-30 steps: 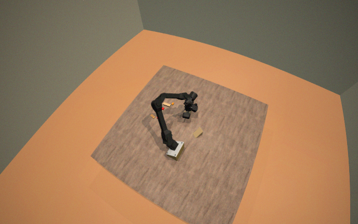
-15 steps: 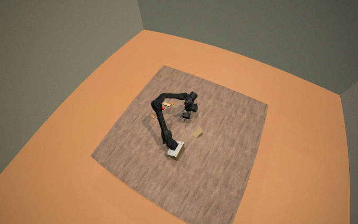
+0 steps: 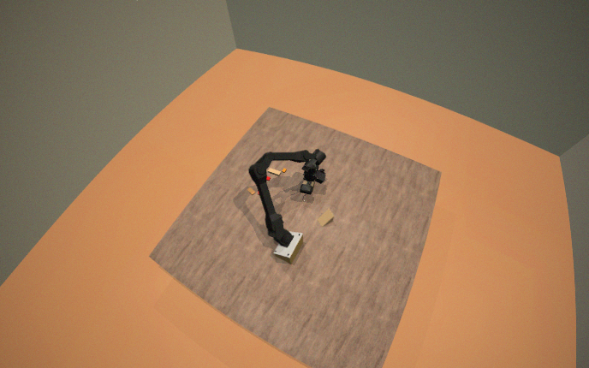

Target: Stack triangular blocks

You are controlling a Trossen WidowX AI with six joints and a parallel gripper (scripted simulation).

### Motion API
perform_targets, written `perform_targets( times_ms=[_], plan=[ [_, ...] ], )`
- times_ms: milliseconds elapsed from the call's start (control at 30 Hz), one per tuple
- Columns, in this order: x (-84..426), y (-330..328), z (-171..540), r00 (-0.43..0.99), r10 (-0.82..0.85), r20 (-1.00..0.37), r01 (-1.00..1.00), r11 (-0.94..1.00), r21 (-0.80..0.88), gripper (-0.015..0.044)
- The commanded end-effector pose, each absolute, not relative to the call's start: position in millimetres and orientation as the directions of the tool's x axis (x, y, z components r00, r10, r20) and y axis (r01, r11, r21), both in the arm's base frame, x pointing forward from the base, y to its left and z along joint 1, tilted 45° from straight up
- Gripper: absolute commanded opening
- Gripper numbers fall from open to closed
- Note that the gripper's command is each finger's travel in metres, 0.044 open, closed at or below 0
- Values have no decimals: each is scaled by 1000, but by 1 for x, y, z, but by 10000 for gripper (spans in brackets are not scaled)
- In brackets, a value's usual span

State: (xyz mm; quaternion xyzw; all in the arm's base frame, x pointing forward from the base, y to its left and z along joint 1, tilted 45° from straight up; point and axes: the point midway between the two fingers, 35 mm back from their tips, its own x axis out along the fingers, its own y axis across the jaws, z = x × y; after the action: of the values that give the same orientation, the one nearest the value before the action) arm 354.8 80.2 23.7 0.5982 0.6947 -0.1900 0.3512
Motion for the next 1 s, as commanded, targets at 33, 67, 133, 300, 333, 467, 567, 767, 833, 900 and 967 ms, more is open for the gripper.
perform_targets(
  times_ms=[33, 67, 133, 300, 333, 467, 567, 767, 833, 900, 967],
  plan=[
    [358, 47, 56, -20, 694, -720, 964, 203, 169, 440],
    [358, 47, 56, -20, 694, -720, 964, 203, 169, 440],
    [358, 47, 56, -20, 694, -720, 964, 203, 169, 440],
    [362, 47, 54, 5, 695, -719, 965, 187, 186, 440],
    [362, 47, 54, 5, 695, -719, 965, 187, 186, 440],
    [362, 44, 52, -12, 711, -703, 892, 326, 314, 440],
    [362, 40, 50, -26, 731, -682, 754, 462, 467, 440],
    [362, 30, 47, -43, 772, -635, 356, 605, 712, 440],
    [362, 26, 46, -44, 785, -617, 201, 612, 765, 440],
    [363, 22, 45, -46, 799, -600, 47, 602, 797, 440],
    [363, 20, 45, -46, 808, -587, -26, 587, 809, 440]
  ],
)
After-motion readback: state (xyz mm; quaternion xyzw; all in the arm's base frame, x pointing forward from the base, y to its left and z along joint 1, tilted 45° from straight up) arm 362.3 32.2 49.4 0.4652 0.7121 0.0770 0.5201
